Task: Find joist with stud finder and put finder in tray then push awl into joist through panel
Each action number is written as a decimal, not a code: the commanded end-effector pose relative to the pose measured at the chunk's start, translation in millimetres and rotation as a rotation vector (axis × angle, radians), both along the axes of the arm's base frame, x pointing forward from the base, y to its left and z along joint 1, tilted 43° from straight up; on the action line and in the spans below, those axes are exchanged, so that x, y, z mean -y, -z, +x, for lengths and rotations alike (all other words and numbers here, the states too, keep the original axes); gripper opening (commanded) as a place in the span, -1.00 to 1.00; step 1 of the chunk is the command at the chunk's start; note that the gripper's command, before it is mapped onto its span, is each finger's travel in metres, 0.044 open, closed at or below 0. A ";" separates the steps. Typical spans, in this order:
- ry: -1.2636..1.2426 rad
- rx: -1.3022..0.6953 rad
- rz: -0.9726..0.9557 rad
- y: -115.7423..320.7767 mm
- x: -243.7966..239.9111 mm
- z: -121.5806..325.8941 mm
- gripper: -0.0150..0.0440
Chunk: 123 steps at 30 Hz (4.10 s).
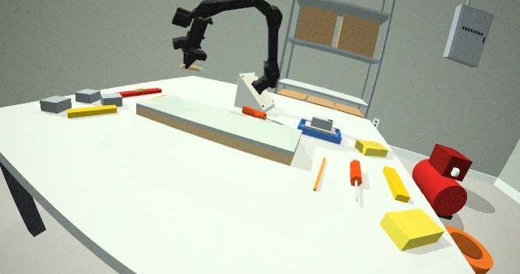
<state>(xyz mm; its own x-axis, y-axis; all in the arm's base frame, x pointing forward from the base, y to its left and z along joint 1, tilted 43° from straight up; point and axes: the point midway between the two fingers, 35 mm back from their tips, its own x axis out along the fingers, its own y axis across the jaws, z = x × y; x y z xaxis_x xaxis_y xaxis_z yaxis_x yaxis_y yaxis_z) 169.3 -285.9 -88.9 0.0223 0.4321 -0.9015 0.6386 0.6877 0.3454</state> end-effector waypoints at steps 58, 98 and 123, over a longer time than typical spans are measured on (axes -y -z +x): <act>0.883 -0.069 -0.951 -87.7 1.0 -60.5 -0.49; 0.970 -0.068 -0.976 -167.2 -80.9 122.6 -0.49; 1.128 0.031 -1.082 -230.7 -169.9 181.1 -0.49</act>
<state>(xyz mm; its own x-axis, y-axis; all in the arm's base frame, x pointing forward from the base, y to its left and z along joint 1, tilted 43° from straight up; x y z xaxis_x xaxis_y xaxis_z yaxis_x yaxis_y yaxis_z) 348.6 -117.8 136.9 -0.0955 -0.6342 -0.7672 0.9818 -0.1869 0.0323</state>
